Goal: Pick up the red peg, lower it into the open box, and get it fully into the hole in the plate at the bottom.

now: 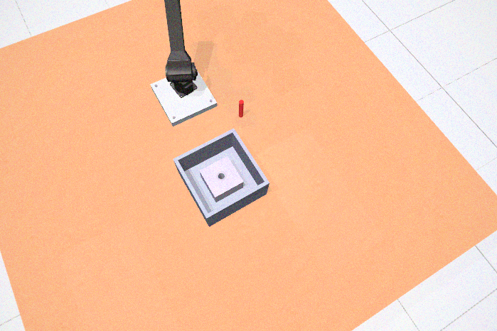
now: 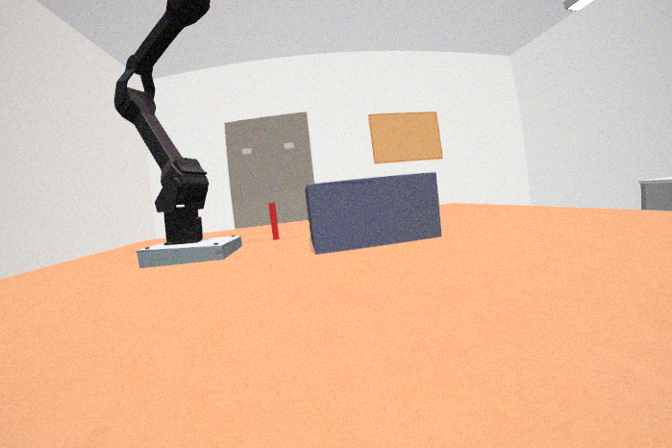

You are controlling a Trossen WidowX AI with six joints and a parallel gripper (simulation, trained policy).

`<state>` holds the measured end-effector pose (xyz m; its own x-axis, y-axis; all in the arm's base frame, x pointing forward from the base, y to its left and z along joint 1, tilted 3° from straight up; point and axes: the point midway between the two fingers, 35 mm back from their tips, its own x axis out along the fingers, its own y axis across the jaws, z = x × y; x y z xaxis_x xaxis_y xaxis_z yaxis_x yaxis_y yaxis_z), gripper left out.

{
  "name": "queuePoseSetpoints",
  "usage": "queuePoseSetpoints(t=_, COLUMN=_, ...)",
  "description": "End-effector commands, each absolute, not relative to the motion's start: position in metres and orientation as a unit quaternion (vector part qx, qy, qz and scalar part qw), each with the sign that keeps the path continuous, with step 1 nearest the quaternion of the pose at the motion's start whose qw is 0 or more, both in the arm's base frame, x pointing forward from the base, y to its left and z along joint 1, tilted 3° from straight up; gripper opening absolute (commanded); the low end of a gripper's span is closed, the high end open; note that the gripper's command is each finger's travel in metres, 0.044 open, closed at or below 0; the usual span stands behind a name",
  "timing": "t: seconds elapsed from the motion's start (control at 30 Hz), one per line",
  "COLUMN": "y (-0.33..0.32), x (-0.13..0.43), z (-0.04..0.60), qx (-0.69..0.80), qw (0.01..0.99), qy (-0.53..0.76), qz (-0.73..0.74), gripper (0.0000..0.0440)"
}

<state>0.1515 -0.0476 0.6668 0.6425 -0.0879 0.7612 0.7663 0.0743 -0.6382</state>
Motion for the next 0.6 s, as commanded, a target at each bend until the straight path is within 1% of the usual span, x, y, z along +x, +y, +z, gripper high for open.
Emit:
queuePoseSetpoints(t=0.0, y=-0.063, x=0.173, z=0.650, qx=-0.573, qw=0.720, qy=-0.254, qz=-0.300, gripper=0.0440)
queuePoseSetpoints(t=0.57, y=-0.110, x=0.260, z=0.549, qx=-0.407, qw=0.882, qy=-0.097, qz=-0.219, gripper=0.0440)
